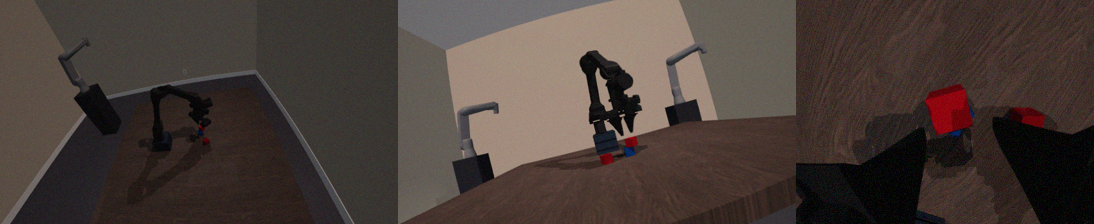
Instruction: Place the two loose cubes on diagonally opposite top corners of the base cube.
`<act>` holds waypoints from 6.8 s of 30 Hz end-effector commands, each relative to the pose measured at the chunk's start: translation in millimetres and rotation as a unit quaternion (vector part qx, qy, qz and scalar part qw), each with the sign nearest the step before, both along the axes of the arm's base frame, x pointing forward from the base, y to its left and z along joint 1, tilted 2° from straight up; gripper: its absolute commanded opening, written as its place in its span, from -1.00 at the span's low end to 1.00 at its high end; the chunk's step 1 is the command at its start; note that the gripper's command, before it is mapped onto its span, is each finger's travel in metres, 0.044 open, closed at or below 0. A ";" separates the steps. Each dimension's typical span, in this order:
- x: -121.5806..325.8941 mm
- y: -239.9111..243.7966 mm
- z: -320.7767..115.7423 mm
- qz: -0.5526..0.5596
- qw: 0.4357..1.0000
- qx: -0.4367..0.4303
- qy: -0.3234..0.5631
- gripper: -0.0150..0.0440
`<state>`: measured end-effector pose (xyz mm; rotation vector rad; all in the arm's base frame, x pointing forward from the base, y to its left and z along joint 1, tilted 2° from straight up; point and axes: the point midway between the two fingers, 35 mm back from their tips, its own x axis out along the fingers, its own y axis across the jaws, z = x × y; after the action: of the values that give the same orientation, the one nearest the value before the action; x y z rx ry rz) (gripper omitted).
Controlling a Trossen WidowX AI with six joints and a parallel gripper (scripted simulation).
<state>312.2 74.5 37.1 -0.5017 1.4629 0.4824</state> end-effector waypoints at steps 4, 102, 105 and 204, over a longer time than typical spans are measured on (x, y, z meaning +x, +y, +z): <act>9.5 -24.9 12.1 -0.213 0.977 0.012 -0.003 0.41; 26.7 -102.8 -24.5 -0.757 0.652 0.042 -0.006 -0.14; 26.3 -102.8 -15.1 -0.757 0.652 0.042 -0.006 -0.14; -29.1 -16.8 -1.2 0.071 0.997 -0.016 -0.004 -0.14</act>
<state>283.1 58.4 37.0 -0.6250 1.4354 0.5691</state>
